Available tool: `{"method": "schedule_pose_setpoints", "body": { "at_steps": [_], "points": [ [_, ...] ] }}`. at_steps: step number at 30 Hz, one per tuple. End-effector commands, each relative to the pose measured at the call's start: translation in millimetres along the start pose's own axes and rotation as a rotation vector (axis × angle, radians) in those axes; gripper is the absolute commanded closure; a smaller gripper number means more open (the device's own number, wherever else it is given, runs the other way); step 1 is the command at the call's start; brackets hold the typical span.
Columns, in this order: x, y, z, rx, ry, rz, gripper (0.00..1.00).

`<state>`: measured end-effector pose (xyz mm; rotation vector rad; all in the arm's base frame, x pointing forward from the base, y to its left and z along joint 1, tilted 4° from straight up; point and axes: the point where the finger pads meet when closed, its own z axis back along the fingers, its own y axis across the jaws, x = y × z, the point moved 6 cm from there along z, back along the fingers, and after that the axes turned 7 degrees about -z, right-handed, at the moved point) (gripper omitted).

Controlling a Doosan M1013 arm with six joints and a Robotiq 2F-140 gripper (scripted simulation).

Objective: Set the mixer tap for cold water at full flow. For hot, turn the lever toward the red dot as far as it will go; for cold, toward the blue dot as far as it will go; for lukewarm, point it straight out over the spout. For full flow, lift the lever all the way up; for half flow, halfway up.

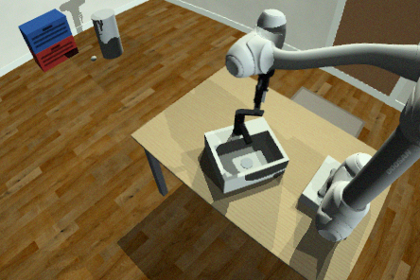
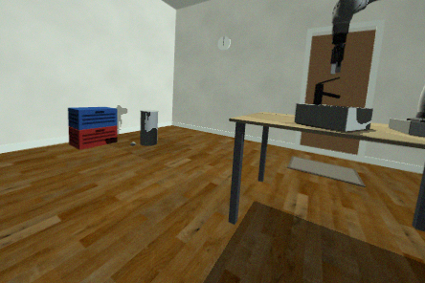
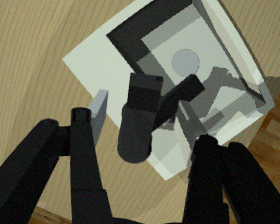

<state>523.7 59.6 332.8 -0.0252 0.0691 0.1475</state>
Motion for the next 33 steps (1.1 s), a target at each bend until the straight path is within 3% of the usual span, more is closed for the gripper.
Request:
{"method": "schedule_pose_setpoints", "body": {
  "at_steps": [1, 2, 3, 33],
  "points": [
    [-0.2, 1.5, 5.4, 0.0, -0.003, 0.002, 0.58],
    [-0.2, 1.5, 5.4, 0.0, -0.003, 0.002, 0.58],
    [-0.2, 1.5, 5.4, 0.0, -0.003, 0.002, 1.0],
    [-0.2, 1.5, 5.4, 0.0, -0.003, 0.002, 1.0]
  ]
}}
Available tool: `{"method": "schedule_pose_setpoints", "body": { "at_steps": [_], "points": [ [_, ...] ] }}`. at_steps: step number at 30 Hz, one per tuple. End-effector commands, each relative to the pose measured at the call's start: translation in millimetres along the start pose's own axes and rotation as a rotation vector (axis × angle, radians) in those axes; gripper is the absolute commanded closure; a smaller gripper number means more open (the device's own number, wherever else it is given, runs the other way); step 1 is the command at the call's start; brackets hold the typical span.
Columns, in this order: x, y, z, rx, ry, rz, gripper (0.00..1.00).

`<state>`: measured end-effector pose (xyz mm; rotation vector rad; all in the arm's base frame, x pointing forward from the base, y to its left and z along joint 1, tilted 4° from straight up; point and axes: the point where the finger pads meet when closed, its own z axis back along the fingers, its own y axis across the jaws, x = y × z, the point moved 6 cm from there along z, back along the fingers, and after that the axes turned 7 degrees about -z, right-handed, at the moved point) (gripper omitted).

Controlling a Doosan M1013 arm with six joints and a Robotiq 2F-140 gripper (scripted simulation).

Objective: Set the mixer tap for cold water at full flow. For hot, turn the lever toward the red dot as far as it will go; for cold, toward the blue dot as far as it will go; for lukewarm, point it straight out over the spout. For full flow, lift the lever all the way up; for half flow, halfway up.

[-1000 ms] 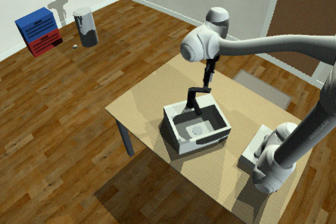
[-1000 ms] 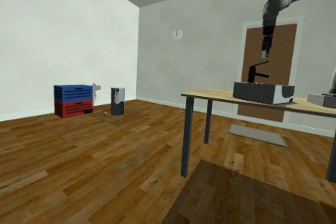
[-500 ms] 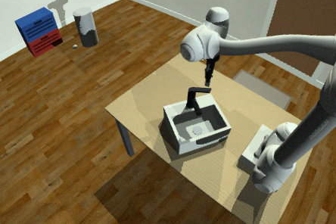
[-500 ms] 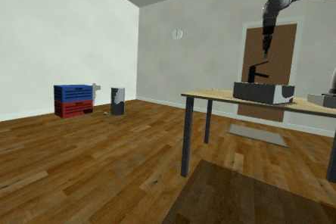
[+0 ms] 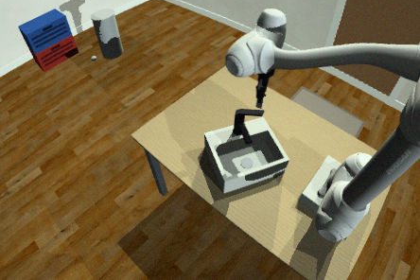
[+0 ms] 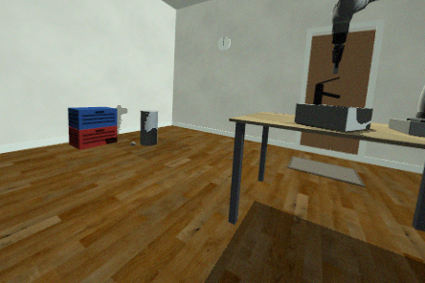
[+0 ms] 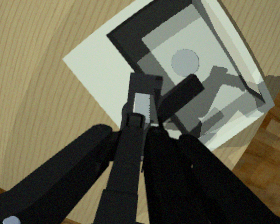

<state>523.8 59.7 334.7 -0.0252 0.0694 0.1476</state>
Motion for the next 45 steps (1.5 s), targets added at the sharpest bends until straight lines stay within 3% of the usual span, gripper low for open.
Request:
{"method": "schedule_pose_setpoints", "body": {
  "at_steps": [1, 10, 15, 22, 24, 39, 41, 42, 45],
  "points": [
    [-0.3, 1.5, 3.5, 0.0, -0.003, 0.002, 1.0],
    [-0.3, 1.5, 3.7, -0.001, -0.003, 0.022, 1.0],
    [-0.4, 1.5, 4.7, -0.001, -0.003, 0.137, 1.0],
    [-0.7, 1.6, 8.4, -0.001, -0.003, 0.529, 1.0],
    [-0.7, 1.6, 8.4, -0.001, -0.003, 0.529, 1.0],
    [-2.4, 3.4, 22.2, -0.02, 0.011, 1.419, 1.0],
    [-2.4, 3.4, 22.2, -0.02, 0.011, 1.419, 1.0],
    [-2.6, 3.5, 23.2, -0.022, 0.013, 1.56, 1.0],
    [-3.0, 3.9, 25.8, -0.026, 0.018, 1.715, 1.0]
  ]
}}
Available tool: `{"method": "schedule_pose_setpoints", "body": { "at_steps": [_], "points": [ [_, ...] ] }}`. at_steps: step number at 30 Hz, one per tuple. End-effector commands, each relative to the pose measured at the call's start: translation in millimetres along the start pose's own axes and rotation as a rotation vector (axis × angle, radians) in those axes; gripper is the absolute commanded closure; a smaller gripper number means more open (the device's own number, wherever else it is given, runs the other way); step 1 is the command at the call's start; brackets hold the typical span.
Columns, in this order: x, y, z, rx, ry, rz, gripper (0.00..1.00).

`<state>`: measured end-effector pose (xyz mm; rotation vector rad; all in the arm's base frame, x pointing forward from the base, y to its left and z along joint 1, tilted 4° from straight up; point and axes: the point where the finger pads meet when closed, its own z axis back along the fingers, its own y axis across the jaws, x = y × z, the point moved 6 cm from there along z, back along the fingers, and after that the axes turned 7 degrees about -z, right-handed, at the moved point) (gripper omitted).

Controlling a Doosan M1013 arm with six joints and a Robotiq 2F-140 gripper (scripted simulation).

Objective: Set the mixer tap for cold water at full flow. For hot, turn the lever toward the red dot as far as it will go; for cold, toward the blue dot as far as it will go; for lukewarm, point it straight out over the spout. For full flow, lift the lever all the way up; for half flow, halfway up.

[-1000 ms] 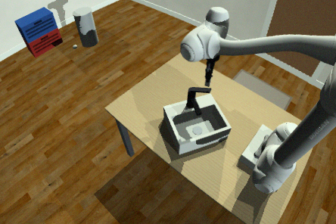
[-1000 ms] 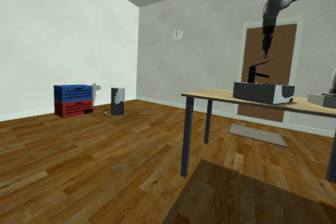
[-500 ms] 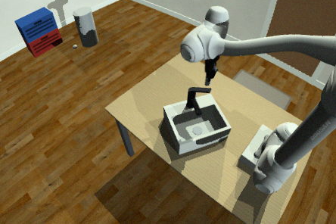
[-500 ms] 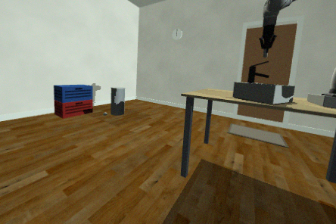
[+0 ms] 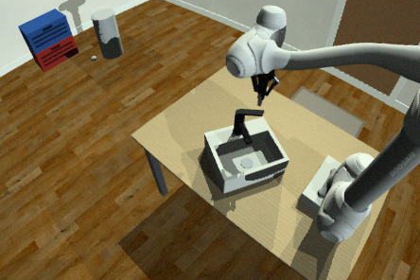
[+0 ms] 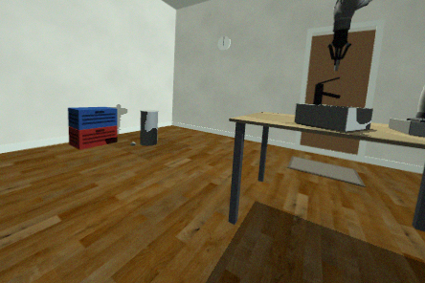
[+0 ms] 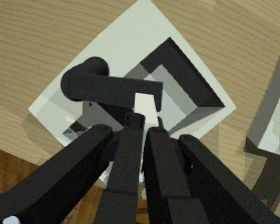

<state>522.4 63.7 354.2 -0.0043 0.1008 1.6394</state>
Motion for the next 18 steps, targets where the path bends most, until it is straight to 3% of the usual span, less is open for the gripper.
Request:
{"method": "schedule_pose_setpoints", "body": {
  "at_steps": [1, 11, 13, 14, 18],
  "points": [
    [-0.2, 0.8, 7.2, -0.005, -0.011, 0.279, 1.0],
    [0.2, 1.9, 12.8, -0.009, 0.0, 0.831, 1.0],
    [0.2, 1.9, 12.8, -0.009, 0.0, 0.831, 1.0],
    [0.2, 2.0, 13.1, -0.01, 0.001, 0.972, 1.0],
    [0.0, 2.0, 13.7, -0.011, -0.001, 1.182, 1.0]
  ]
}}
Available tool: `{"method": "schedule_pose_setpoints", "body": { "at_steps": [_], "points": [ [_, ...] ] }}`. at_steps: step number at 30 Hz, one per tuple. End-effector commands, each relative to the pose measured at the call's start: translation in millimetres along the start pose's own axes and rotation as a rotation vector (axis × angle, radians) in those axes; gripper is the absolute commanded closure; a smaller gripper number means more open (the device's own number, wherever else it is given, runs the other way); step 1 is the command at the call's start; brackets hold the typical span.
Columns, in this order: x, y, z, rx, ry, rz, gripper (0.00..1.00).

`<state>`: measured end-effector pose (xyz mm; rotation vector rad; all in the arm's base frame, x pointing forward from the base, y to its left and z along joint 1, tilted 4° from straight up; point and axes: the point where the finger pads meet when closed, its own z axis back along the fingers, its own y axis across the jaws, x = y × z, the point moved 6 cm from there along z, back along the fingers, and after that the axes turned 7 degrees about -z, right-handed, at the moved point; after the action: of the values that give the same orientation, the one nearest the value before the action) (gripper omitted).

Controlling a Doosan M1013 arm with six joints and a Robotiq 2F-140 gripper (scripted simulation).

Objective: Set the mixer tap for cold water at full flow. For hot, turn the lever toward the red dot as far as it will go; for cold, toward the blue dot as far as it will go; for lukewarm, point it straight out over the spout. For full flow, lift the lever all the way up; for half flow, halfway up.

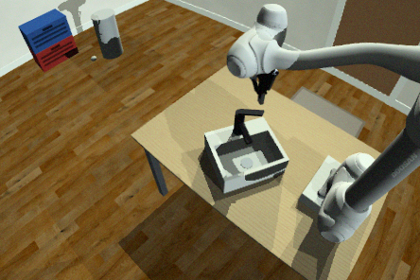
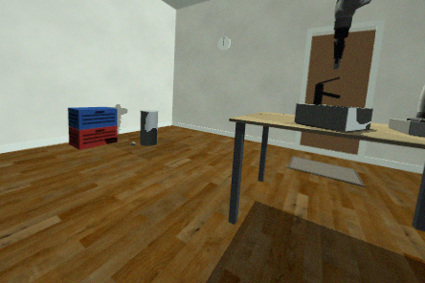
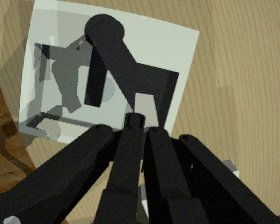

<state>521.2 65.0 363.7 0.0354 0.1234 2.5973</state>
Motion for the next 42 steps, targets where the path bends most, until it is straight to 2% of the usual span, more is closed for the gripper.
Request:
{"method": "schedule_pose_setpoints", "body": {
  "at_steps": [1, 4, 5, 9, 42],
  "points": [
    [-0.2, 0.9, 4.3, -0.019, -0.01, 0.278, 1.0],
    [-0.5, 1.1, 4.3, -0.025, -0.013, 0.445, 1.0],
    [-0.7, 1.3, 4.3, -0.029, -0.014, 0.501, 0.58],
    [-1.8, 2.0, 4.2, -0.048, -0.024, 0.693, 0.58],
    [-1.8, 2.0, 4.1, -0.048, -0.024, 0.693, 0.58]
  ]
}}
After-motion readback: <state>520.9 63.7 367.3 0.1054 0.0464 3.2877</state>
